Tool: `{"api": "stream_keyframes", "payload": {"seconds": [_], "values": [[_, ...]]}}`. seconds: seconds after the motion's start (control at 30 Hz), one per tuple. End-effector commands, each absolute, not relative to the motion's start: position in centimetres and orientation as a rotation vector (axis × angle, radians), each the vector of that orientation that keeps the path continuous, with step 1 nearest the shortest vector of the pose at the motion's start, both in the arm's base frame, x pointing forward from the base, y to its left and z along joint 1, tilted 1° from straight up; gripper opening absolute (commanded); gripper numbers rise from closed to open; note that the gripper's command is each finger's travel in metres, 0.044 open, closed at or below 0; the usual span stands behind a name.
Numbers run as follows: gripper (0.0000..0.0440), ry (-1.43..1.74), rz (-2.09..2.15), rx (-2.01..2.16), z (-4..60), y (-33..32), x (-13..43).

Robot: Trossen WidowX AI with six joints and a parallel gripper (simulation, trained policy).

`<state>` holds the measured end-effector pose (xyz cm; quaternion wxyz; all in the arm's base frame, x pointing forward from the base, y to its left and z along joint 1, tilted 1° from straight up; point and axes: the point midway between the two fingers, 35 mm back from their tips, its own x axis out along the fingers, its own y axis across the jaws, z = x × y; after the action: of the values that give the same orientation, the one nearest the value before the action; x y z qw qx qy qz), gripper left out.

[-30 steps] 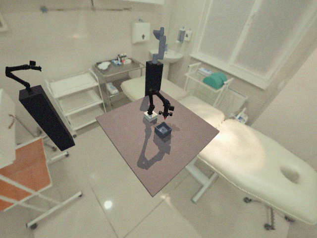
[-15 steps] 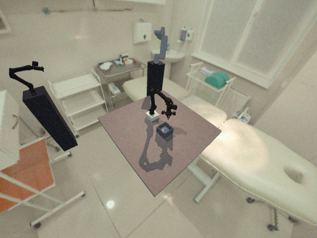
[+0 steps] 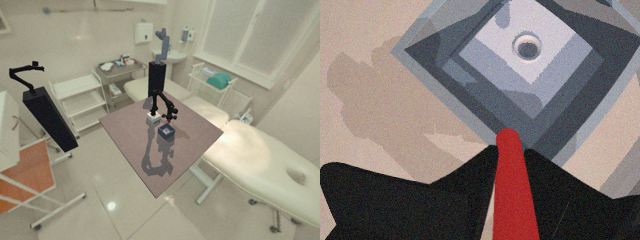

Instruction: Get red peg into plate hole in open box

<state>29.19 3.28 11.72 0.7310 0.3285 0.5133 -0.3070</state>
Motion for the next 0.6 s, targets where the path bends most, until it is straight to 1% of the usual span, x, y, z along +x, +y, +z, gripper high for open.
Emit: {"api": "stream_keyframes", "payload": {"seconds": [0.0,0.57], "values": [[0.0,1.111,-0.691,0.737,11.8,2.1,30.1],[0.0011,1.111,-0.753,0.804,9.6,-2.0,33.0]]}}
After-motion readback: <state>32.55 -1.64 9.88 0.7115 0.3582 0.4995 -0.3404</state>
